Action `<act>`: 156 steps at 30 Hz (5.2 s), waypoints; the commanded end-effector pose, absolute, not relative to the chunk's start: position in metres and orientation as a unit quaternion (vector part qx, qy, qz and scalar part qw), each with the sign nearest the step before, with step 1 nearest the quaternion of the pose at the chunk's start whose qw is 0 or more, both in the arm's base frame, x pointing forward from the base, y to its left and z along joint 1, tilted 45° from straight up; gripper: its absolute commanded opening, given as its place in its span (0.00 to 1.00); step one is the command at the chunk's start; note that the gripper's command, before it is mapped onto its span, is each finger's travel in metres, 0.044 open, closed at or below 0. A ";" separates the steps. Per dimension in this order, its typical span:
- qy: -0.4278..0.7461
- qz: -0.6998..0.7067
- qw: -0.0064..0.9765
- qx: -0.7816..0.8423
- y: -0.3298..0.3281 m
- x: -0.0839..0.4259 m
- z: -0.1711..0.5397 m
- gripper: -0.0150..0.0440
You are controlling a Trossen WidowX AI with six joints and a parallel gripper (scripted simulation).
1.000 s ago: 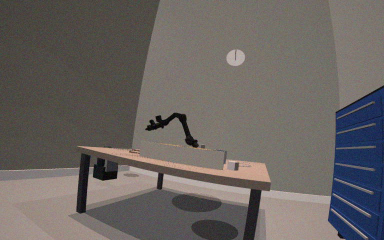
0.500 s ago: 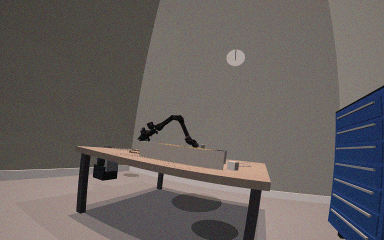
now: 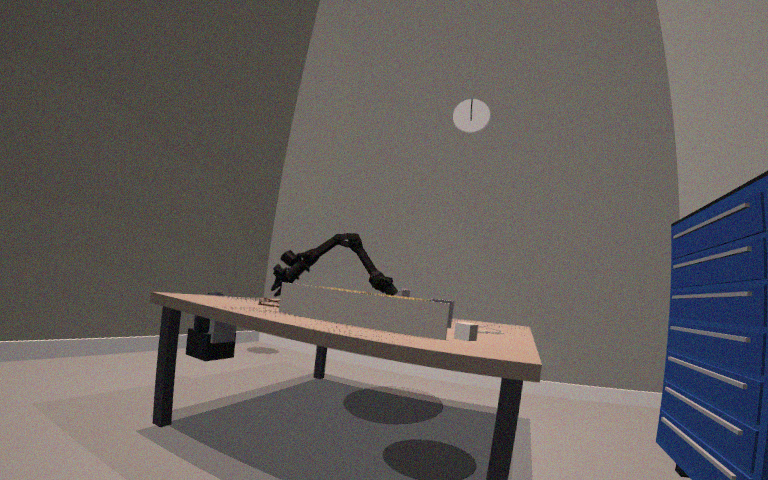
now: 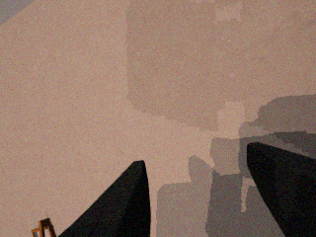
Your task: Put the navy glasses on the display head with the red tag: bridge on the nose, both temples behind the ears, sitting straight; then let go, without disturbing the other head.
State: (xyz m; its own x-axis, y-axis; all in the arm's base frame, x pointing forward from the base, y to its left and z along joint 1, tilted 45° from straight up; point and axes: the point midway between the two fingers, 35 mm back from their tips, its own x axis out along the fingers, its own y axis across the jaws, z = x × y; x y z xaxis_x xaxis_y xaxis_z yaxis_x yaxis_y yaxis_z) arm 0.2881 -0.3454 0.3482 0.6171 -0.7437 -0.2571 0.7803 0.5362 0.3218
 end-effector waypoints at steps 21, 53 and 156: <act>0.278 -0.368 0.832 0.308 -0.150 0.421 0.186 0.59; 0.426 -0.542 0.720 0.088 0.029 0.313 0.018 0.59; 0.427 -0.541 0.719 0.089 0.052 0.319 0.034 0.25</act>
